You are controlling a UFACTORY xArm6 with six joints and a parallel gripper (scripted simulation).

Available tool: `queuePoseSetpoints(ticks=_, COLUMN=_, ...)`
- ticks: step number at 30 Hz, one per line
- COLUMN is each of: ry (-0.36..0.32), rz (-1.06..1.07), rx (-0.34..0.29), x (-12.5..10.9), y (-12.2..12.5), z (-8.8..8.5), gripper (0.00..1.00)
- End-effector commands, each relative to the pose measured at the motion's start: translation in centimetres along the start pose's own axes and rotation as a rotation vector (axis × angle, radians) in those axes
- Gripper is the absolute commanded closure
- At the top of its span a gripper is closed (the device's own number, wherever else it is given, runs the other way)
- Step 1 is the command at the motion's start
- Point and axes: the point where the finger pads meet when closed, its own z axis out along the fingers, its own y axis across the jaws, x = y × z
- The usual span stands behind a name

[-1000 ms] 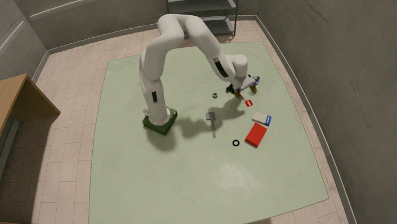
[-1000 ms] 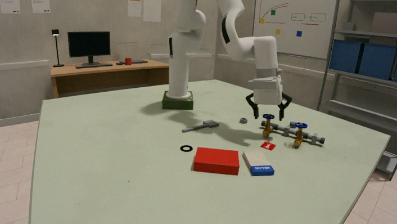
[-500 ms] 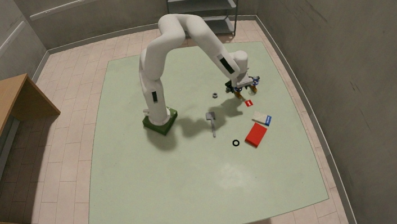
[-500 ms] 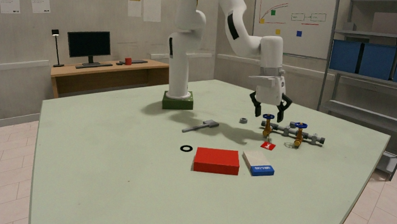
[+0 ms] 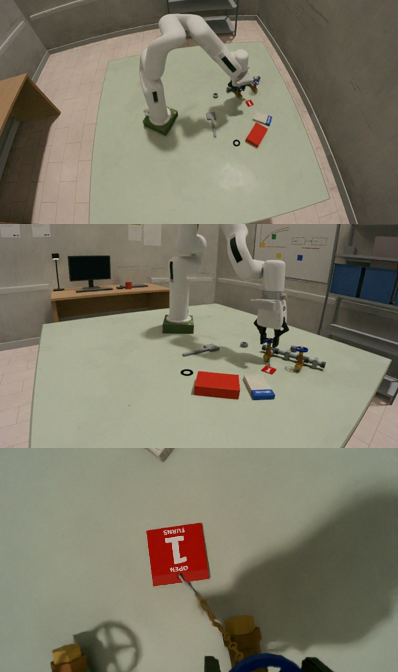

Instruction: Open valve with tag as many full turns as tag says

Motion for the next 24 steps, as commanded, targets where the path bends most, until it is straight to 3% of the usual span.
queuePoseSetpoints(ticks=1, ry=0.0, rz=0.0, rx=0.005, x=-0.03, y=-0.19, z=-0.16, gripper=1.0)
queuePoseSetpoints(ticks=17, ry=0.0, rz=-0.01, rx=0.005, x=-0.03, y=-0.19, z=-0.16, gripper=1.0)
queuePoseSetpoints(ticks=24, ry=0.001, rz=-0.354, rx=0.005, x=-0.03, y=-0.19, z=-0.16, gripper=1.0)
